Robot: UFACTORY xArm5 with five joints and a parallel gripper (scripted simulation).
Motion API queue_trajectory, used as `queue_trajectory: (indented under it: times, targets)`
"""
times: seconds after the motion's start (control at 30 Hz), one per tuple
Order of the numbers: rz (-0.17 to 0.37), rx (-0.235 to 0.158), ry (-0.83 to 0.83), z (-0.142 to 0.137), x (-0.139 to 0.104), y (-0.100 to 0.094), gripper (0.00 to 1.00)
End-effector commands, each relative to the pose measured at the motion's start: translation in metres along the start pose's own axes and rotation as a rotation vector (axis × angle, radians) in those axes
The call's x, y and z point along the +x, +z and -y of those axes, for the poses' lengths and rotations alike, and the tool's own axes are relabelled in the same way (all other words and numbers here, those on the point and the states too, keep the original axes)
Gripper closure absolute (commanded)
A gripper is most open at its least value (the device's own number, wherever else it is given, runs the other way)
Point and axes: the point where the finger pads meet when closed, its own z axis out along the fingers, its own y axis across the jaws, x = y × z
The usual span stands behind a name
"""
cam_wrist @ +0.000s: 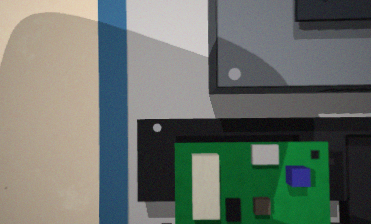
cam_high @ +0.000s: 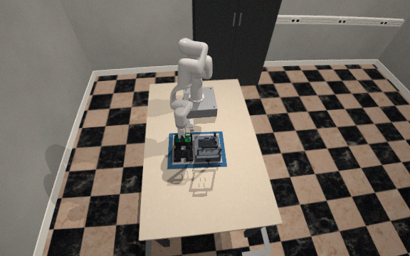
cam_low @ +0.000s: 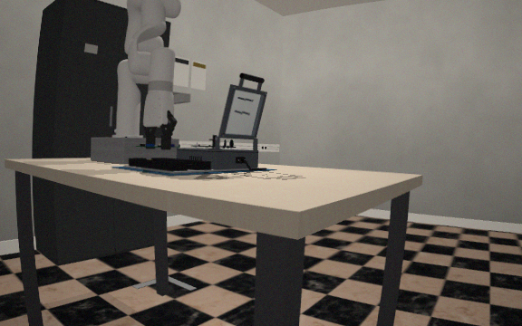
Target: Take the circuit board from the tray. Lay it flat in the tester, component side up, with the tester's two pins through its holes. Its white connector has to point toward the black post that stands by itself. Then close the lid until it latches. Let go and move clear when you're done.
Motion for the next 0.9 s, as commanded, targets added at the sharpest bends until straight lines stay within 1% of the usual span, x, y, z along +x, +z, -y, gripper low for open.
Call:
queue_trajectory:
  times: [0.0,0.33,0.4,0.67,0.87]
  targets:
    - [0.001,-0.004,0.000,-0.002,0.000,-0.010,0.21]
    - [0.001,-0.004,0.000,-0.001,0.000,-0.038,0.21]
    - [0.001,-0.004,0.000,-0.001,0.000,-0.038,0.21]
    - [0.001,-0.004,0.000,-0.001,0.000,-0.053,0.21]
    - [0.001,-0.004,0.000,-0.001,0.000,-0.056,0.21]
